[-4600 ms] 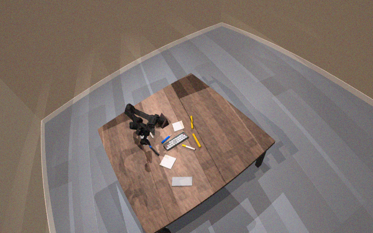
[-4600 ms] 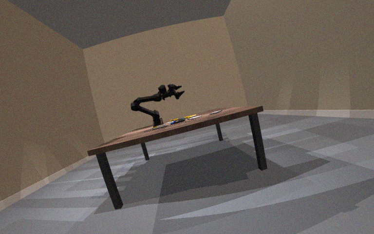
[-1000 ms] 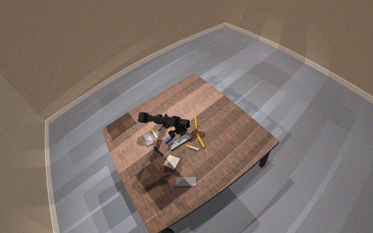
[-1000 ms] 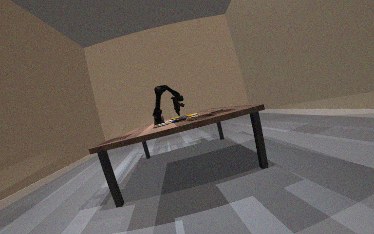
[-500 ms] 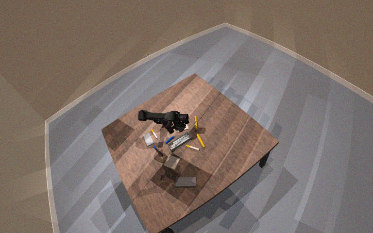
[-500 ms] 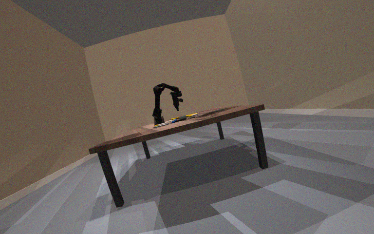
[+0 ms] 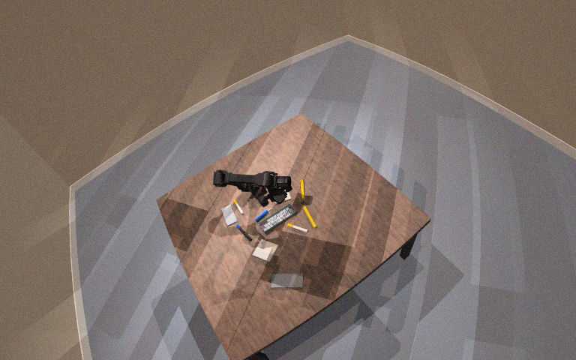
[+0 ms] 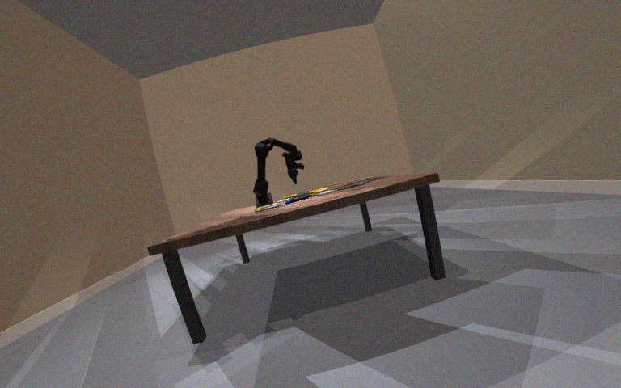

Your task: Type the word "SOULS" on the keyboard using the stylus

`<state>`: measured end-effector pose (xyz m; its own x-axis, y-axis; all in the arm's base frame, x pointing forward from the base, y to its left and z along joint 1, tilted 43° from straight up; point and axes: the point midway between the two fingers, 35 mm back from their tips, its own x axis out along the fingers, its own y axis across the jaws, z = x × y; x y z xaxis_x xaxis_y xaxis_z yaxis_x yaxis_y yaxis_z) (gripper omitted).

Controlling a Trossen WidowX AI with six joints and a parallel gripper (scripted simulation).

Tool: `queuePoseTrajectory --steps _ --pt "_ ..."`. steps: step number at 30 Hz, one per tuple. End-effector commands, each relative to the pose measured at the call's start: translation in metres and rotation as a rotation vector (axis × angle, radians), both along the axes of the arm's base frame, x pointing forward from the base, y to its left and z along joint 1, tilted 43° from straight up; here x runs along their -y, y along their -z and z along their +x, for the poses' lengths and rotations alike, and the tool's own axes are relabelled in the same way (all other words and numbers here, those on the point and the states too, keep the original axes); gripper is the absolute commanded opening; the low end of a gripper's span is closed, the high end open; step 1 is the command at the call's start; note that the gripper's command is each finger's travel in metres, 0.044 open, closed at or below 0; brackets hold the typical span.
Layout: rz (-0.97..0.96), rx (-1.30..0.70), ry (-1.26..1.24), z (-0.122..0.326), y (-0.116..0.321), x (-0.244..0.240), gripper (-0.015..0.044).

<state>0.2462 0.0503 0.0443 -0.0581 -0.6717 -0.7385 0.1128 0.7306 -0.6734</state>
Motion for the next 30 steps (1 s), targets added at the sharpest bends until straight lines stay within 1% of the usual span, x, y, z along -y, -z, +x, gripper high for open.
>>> queuePoseTrajectory --steps 1,2,5,8,13,19,25,30 --pt "0.0 0.0 0.0 0.0 0.0 0.0 0.0" --pt "0.0 0.0 0.0 0.0 0.0 0.0 0.0" --pt "0.004 -0.009 -0.007 0.0 0.0 0.001 0.0079" --pt "0.064 -0.138 -0.109 -0.004 -0.006 0.012 0.015" --pt "0.208 -0.377 -0.36 -0.013 -0.017 0.035 0.015" --pt "0.372 -0.593 -0.714 -0.027 -0.028 0.059 0.015" --pt "0.485 -0.737 -1.12 -0.044 -0.037 0.079 0.015" --pt "0.513 -0.807 -1.453 -0.057 -0.043 0.091 0.015"
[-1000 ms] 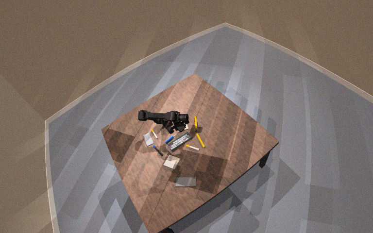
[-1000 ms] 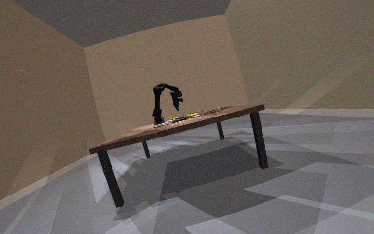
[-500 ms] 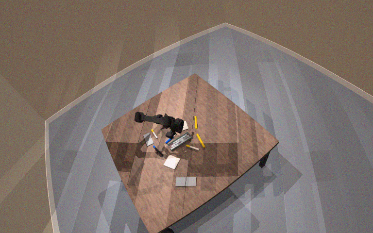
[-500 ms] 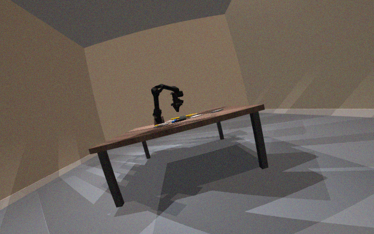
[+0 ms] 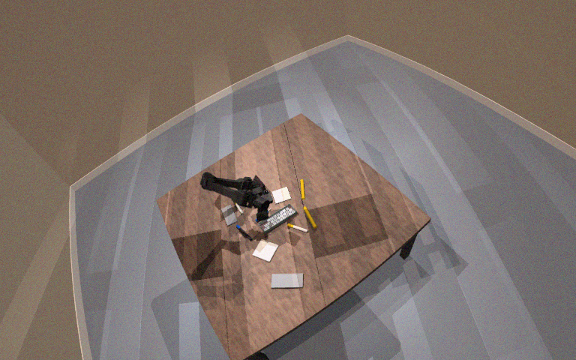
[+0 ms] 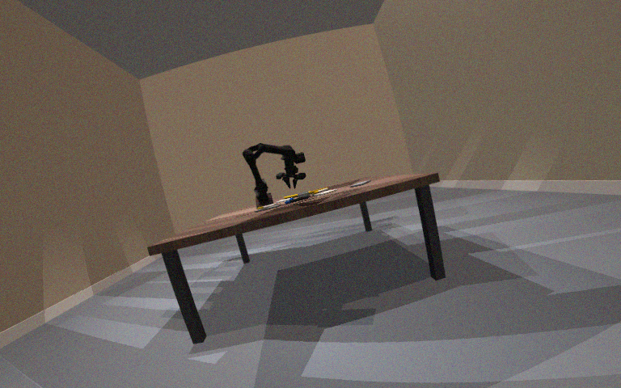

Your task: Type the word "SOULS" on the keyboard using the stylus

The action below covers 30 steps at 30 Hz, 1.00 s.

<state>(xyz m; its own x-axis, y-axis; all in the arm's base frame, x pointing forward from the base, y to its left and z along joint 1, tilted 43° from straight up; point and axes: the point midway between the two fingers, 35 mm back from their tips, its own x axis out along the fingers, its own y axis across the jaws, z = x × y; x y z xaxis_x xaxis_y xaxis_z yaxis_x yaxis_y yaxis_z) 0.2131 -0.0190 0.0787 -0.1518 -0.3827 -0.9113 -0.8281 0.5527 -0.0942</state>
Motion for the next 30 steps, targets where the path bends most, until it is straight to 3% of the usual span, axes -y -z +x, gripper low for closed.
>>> queuePoseTrajectory --steps 1,30 --pt "0.236 -0.126 -0.567 -0.025 -0.01 0.023 0.015" --pt "0.241 -0.128 -0.588 -0.028 -0.004 0.034 0.015"
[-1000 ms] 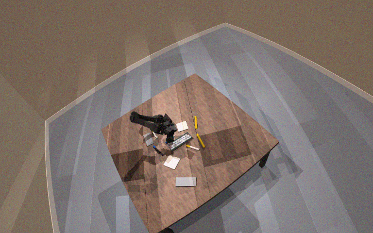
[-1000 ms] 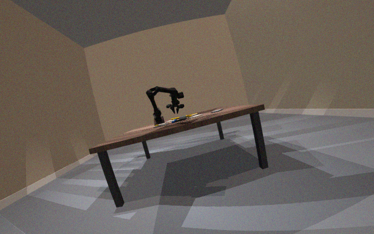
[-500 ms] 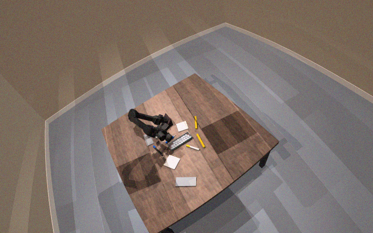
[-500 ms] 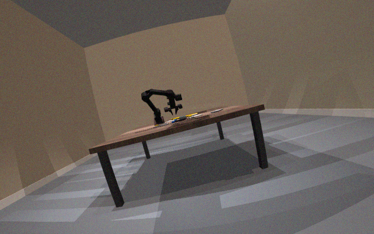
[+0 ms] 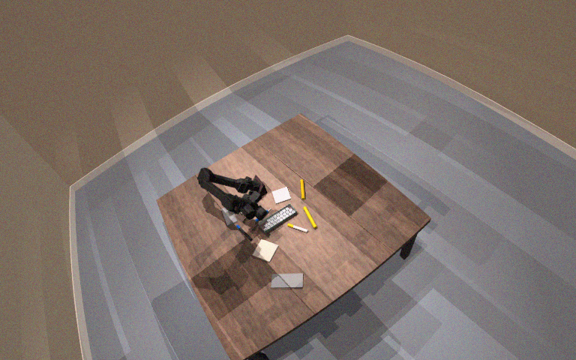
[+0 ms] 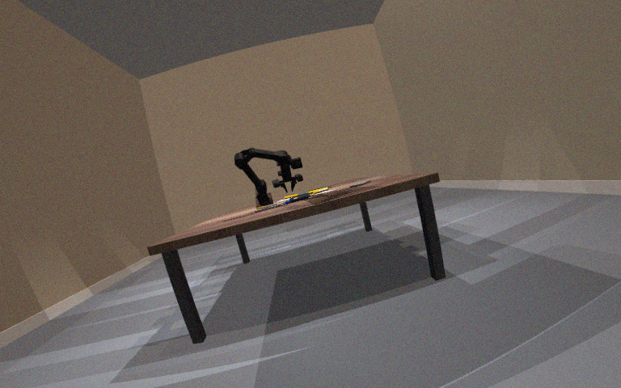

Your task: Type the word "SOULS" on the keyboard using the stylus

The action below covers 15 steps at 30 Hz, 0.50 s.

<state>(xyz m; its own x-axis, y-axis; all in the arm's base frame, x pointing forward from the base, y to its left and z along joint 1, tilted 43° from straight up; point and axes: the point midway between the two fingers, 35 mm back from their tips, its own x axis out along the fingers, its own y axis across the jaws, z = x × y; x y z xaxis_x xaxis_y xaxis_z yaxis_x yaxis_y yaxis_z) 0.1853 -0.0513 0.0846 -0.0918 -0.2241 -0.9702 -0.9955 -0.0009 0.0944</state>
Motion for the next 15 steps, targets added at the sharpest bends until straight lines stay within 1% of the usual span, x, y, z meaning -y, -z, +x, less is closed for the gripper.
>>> queuePoseTrajectory --steps 1,15 --pt "0.002 -0.001 -0.002 -0.0006 0.0031 0.0022 0.015" --pt "0.002 -0.001 -0.002 -0.0016 0.012 0.0102 0.015"
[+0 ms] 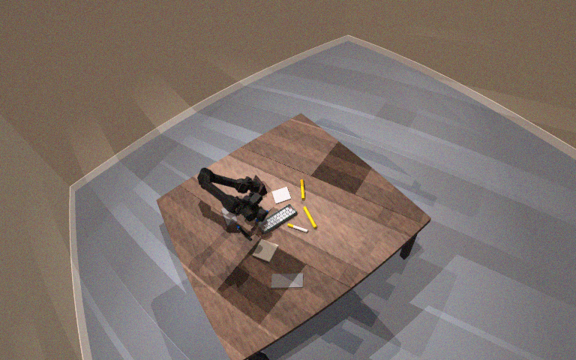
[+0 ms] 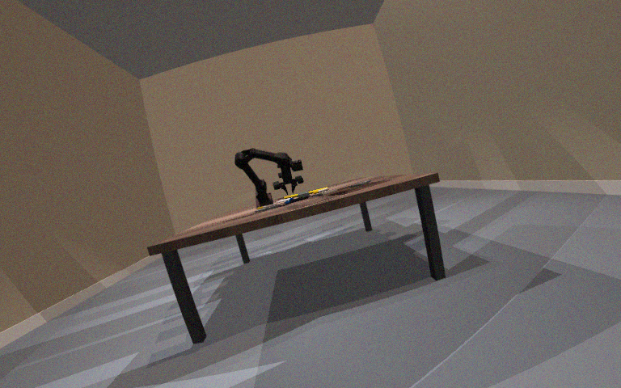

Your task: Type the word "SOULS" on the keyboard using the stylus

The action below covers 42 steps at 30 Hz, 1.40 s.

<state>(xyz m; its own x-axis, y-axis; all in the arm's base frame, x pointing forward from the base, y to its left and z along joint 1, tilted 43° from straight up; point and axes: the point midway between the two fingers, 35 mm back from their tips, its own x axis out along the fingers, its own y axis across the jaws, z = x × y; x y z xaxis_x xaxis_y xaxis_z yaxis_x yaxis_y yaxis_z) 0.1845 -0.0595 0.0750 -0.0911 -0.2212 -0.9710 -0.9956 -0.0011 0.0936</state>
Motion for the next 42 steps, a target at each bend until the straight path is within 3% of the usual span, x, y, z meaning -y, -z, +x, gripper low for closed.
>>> queuePoseTrajectory --steps 1,42 --pt "-0.001 -0.002 -0.002 -0.001 0.003 0.003 0.015" --pt "-0.002 -0.002 -0.002 -0.003 0.027 0.024 0.015"
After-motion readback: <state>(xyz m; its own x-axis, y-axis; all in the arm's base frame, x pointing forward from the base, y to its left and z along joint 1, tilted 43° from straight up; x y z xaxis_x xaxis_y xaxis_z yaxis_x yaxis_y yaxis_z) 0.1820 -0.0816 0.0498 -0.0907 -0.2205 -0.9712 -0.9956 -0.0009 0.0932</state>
